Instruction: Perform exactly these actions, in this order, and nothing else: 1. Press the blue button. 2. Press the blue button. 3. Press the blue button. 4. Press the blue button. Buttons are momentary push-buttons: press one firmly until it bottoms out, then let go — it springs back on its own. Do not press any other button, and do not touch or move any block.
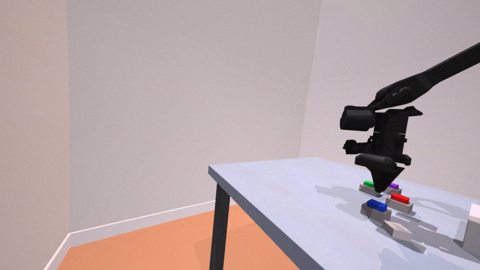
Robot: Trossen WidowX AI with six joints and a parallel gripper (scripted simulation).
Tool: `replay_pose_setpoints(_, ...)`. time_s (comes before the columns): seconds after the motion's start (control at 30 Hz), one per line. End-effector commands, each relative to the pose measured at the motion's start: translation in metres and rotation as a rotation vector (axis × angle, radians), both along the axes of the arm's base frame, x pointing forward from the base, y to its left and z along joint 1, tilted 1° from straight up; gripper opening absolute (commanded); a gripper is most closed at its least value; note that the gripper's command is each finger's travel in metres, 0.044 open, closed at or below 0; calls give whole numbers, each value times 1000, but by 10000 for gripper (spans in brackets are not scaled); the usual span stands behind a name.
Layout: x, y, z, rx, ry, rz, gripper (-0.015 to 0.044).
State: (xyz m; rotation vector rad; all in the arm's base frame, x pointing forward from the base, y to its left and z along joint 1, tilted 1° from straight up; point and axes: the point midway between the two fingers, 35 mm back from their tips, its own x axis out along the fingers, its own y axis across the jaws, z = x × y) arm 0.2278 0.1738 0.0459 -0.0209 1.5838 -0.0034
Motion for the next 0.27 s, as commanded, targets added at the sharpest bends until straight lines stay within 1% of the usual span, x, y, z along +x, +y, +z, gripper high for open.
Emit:
replay_pose_setpoints(0.0, 11, 20, 31, 14, -21, -1, 177)
replay_pose_setpoints(0.1, 13, 32, 52, 15, -21, -1, 256)
replay_pose_setpoints(0.2, 13, 32, 54, 15, -21, -1, 335)
replay_pose_setpoints(0.23, 13, 32, 54, 15, -21, -1, 335)
